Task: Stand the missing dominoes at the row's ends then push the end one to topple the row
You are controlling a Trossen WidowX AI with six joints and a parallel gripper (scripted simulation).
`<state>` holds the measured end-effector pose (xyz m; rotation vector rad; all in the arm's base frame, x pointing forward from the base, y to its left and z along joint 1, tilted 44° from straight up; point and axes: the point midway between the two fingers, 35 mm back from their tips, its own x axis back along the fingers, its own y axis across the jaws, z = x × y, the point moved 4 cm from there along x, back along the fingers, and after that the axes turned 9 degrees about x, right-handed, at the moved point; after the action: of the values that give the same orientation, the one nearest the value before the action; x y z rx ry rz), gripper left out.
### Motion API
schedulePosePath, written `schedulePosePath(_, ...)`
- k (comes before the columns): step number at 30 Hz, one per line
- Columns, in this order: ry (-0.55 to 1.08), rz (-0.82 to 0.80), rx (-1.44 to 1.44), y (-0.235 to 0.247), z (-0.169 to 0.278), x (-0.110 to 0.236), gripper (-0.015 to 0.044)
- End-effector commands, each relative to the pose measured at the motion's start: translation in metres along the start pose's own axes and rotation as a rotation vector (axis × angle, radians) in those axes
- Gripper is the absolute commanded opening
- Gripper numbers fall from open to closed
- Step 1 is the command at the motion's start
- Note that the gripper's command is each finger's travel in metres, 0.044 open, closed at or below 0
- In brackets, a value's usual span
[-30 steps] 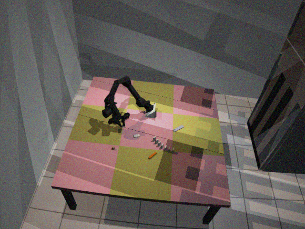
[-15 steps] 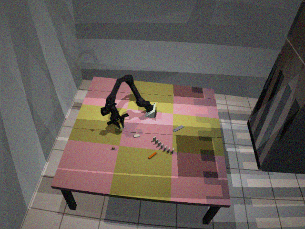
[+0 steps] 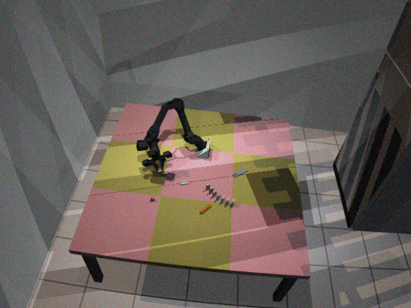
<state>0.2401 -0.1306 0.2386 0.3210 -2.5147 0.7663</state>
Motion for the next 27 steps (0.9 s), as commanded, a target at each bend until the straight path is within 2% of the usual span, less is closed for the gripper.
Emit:
schedulePosePath(1, -0.088, 0.036, 0.066, 0.0, 0.002, 0.009, 0.0107)
schedulePosePath(17, -0.373, 0.187, 0.395, 0.011, 0.011, 0.046, 0.0107)
schedulePosePath(27, -0.383, 0.193, 0.412, 0.013, 0.011, 0.047, 0.0107)
